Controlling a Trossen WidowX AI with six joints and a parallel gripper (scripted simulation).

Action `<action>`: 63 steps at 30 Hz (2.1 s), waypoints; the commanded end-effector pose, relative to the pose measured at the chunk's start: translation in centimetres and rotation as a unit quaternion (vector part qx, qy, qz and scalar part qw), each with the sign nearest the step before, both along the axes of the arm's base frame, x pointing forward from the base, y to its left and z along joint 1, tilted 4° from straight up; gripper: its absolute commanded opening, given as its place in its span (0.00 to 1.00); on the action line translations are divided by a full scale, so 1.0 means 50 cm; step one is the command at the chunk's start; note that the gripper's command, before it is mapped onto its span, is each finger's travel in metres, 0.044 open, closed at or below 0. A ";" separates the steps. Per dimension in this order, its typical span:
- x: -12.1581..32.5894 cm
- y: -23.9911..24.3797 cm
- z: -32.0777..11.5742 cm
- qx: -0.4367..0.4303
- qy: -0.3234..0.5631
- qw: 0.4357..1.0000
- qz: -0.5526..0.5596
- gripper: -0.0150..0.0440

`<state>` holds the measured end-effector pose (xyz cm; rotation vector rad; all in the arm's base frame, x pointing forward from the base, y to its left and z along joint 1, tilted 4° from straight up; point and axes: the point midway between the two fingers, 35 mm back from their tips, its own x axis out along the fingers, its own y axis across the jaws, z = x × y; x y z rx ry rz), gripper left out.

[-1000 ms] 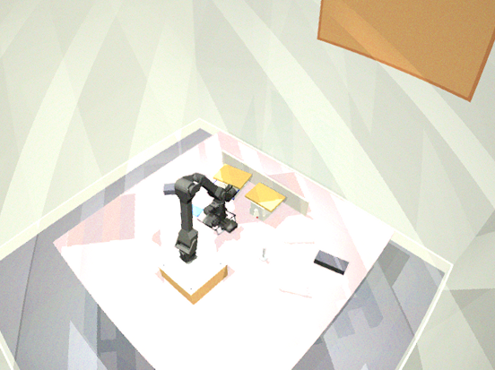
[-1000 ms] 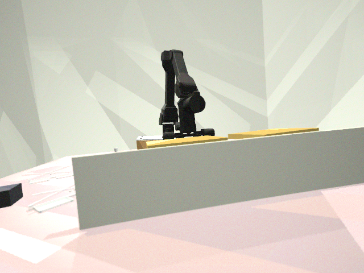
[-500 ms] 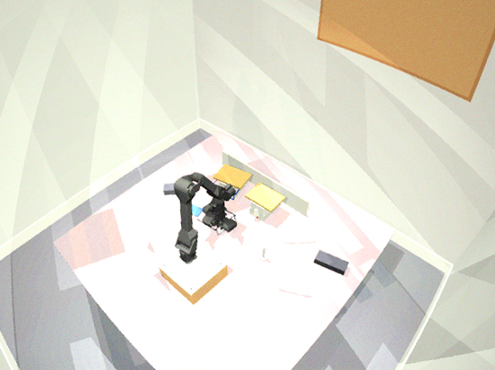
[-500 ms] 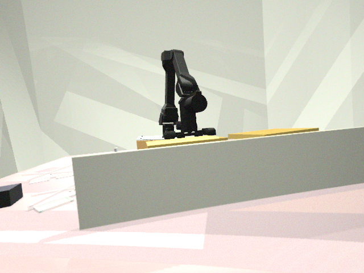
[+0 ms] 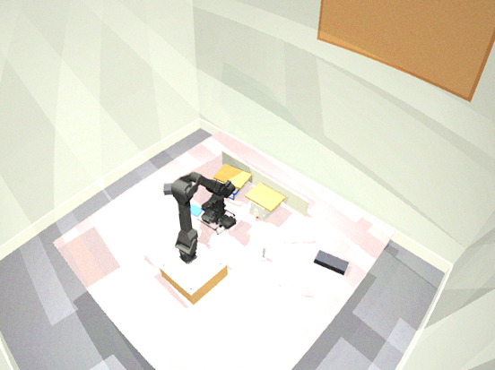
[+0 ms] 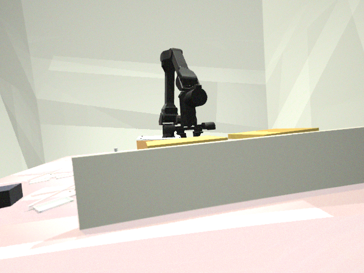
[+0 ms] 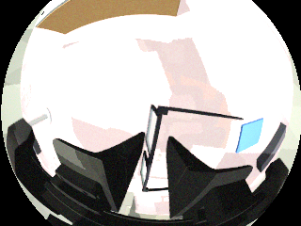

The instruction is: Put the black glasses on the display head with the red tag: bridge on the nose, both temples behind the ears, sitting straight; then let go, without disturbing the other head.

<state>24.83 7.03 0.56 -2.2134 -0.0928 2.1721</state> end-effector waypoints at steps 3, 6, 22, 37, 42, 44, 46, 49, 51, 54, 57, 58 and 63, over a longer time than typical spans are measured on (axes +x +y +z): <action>0.006 -0.017 0.064 0.002 -0.014 1.000 0.000 0.44; 0.009 -0.013 0.052 0.003 -0.014 1.000 -0.002 0.48; 0.005 -0.002 0.063 0.002 -0.013 1.000 -0.004 0.49; 0.009 0.000 0.039 0.002 -0.013 1.000 -0.004 0.49; 0.010 0.002 0.022 0.002 -0.013 1.000 -0.004 0.49; 0.011 0.002 0.016 0.002 -0.013 1.000 -0.004 0.49; 0.011 0.003 0.009 0.002 -0.013 1.000 -0.004 0.49; 0.011 0.004 -0.001 0.002 -0.013 1.000 -0.004 0.49; 0.012 0.004 -0.007 0.002 -0.013 1.000 -0.004 0.49; 0.012 0.005 -0.017 0.002 -0.013 1.000 -0.004 0.49; 0.011 0.005 -0.027 0.002 -0.013 1.000 -0.004 0.49; 0.011 0.006 -0.030 0.002 -0.013 1.000 -0.004 0.49; 0.010 0.006 -0.046 0.002 -0.013 1.000 -0.004 0.49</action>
